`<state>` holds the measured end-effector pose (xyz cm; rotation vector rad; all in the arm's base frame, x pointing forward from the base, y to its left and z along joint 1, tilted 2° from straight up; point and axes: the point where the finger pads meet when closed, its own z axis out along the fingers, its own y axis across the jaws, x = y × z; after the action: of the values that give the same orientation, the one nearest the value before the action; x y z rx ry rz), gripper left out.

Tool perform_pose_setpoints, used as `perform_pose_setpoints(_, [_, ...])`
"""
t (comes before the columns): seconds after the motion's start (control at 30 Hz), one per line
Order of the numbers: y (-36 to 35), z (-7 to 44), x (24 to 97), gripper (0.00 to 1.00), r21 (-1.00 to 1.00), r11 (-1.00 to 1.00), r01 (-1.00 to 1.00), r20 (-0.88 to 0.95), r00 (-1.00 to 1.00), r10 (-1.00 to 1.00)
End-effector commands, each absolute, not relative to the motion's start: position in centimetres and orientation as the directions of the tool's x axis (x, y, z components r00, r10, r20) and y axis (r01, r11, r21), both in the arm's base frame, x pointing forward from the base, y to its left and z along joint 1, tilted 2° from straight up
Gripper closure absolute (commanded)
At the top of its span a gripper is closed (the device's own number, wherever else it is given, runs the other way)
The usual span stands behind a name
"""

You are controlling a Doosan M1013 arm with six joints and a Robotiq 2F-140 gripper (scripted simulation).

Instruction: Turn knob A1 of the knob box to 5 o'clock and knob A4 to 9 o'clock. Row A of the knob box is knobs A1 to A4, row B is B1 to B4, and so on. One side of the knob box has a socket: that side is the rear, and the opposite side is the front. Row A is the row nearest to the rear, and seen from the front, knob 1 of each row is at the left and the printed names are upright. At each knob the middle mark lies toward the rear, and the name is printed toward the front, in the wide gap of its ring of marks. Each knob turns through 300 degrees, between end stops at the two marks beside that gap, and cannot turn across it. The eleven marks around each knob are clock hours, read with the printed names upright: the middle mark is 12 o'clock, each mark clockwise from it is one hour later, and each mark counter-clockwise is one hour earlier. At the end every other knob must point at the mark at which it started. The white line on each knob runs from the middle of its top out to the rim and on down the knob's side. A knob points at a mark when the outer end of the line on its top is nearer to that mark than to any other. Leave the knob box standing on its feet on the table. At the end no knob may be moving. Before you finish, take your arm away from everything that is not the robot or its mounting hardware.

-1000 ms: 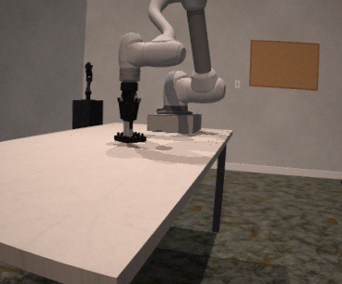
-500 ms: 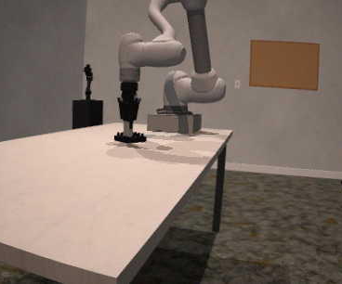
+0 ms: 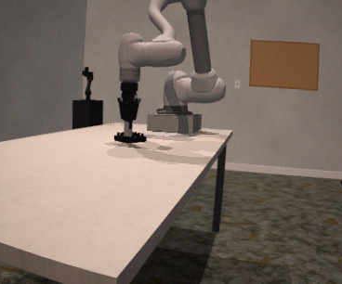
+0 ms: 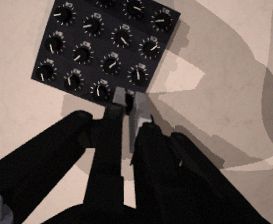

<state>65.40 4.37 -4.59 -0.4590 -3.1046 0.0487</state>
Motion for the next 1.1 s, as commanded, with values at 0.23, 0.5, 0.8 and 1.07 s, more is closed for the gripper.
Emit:
perform_pose_setpoints(0.23, [4.38, -4.58, 65.4, 0.95, -0.031, 0.957, 0.289, -0.002, -0.957, 0.289])
perform_pose_setpoints(0.5, [4.38, -4.58, 65.4, 0.95, -0.031, 0.957, 0.289, -0.002, -0.957, 0.289])
perform_pose_setpoints(0.8, [4.38, -4.58, 65.4, 0.95, -0.031, 0.957, 0.29, -0.002, -0.957, 0.29])
perform_pose_setpoints(1.07, [4.38, -4.58, 65.4, 0.95, -0.031, 0.934, 0.357, -0.004, -0.934, 0.357])
